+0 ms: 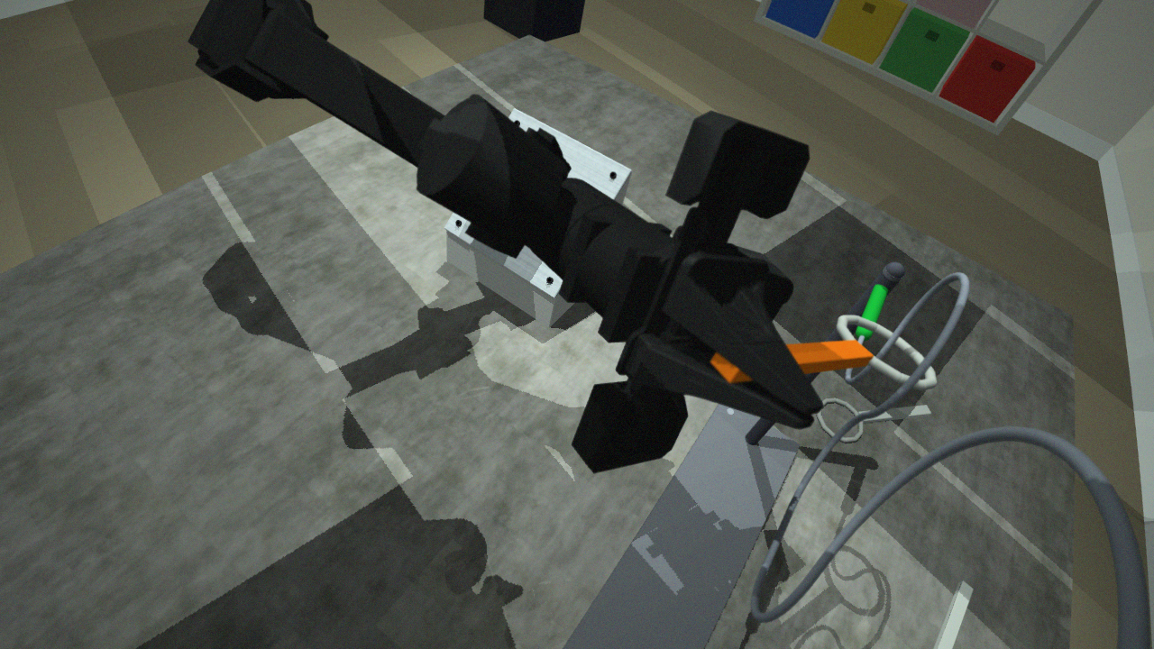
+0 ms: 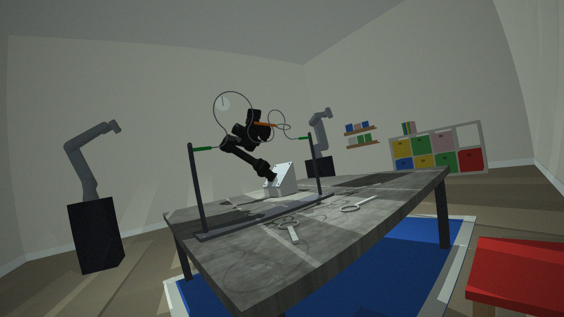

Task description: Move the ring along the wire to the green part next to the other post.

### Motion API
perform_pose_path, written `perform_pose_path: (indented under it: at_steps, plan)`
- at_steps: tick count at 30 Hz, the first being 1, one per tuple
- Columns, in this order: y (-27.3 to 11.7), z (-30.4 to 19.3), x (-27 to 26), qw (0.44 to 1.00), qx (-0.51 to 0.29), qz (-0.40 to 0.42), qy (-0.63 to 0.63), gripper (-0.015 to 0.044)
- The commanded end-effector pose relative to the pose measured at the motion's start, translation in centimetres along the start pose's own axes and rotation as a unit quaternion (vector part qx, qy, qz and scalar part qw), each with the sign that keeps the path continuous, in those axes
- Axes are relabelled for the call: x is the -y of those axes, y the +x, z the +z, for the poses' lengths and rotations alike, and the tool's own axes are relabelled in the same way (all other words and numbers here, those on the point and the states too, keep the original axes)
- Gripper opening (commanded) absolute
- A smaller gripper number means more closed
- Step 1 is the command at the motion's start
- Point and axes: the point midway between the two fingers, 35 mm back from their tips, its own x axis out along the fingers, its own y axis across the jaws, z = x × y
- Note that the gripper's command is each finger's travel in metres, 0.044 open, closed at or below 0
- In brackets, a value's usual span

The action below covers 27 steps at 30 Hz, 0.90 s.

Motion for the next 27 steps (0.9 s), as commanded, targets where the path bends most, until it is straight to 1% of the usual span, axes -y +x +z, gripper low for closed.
perform_pose_path:
  at_steps: [1, 14, 27]
  plan:
    - [-0.2, 0.2, -0.8, 1.0, 0.0, 0.007, 0.021, -0.015]
    - [-1.0, 0.8, -4.9, 0.989, -0.015, 0.07, 0.13, -0.015]
    - [-2.7, 2.7, -9.2, 0.953, -0.032, 0.146, 0.264, -0.015]
